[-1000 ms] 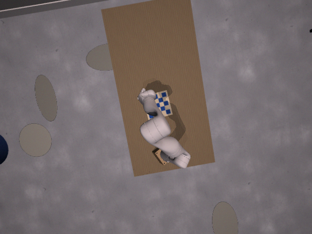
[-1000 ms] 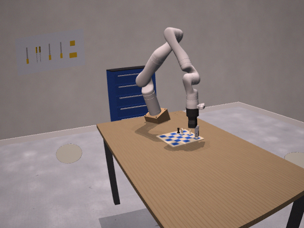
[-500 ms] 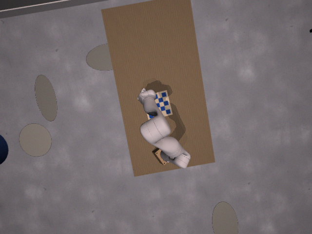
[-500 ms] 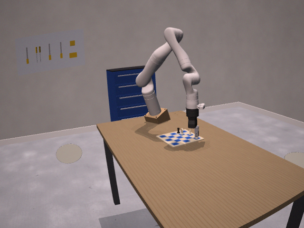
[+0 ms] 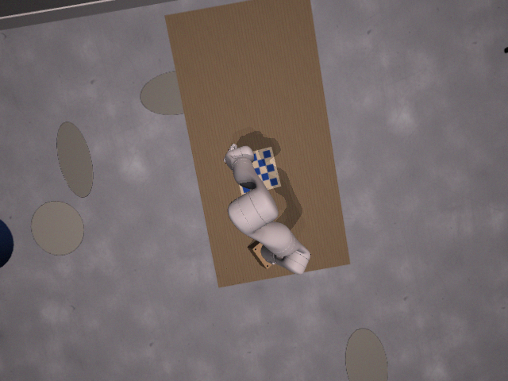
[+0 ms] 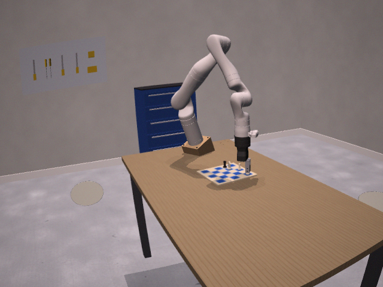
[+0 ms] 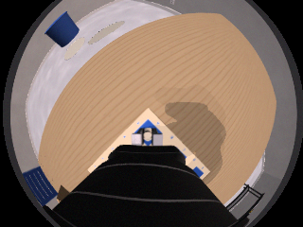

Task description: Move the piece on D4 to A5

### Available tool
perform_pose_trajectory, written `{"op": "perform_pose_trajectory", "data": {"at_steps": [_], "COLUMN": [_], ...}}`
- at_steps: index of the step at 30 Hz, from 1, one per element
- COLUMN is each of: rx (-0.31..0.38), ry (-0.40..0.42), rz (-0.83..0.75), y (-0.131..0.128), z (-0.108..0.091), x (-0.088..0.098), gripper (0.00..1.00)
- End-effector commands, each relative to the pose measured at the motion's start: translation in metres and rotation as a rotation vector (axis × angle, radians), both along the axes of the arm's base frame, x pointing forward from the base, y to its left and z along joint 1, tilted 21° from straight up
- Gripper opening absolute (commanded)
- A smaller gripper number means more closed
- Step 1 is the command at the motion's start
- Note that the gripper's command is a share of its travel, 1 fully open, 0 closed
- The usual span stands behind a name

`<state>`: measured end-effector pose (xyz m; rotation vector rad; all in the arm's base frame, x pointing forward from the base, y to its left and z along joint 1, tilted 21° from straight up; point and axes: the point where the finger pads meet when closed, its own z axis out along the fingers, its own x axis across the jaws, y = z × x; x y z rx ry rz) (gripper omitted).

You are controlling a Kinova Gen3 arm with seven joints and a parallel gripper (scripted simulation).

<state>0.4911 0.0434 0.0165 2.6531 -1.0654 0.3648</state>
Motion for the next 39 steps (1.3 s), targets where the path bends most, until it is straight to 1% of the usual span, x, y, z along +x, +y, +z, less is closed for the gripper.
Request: {"op": "perform_pose_trajectory", "data": {"at_steps": [1,8,9,11,12,14,15,17,18,22,23,33,39], "rx": [0.001,0.001,0.001,0.001,0.001,0.001,0.001,0.001,0.001,0.001,0.001,0.001,0.001], "ry": [-0.001,-0.001,-0.001,-0.001,-0.001,-0.001,-0.001,-0.001,-0.001,-0.001,-0.001,-0.001,-0.001], "rz": [0.001,0.001,0.001,0.001,0.001,0.001,0.001,0.001,0.001,0.001,0.001,0.001,0.001], "y": [0.0005,0.0005,0.0005,0.0005,0.0005,0.0005,0.0005,0.0005,0.0005,0.0005,0.0005,0.0006,0.0024], "z": [0.0006,0.0006,0.0006,0.0006,0.0006,0.0006,0.0006,0.0006,0.0006,0.0006,0.0006,0.0009,0.0058], "x": [0.0005,0.0005,0.0005,0.0005,0.0005,0.0005,0.0005,0.0005,0.0005,0.0005,0.0005,0.0004,-0.0003], "gripper": [0.0,0.0,0.15,0.15,0.29,0.29,0.44,0.44,0.58,0.58,0.73,0.73,0.73]}}
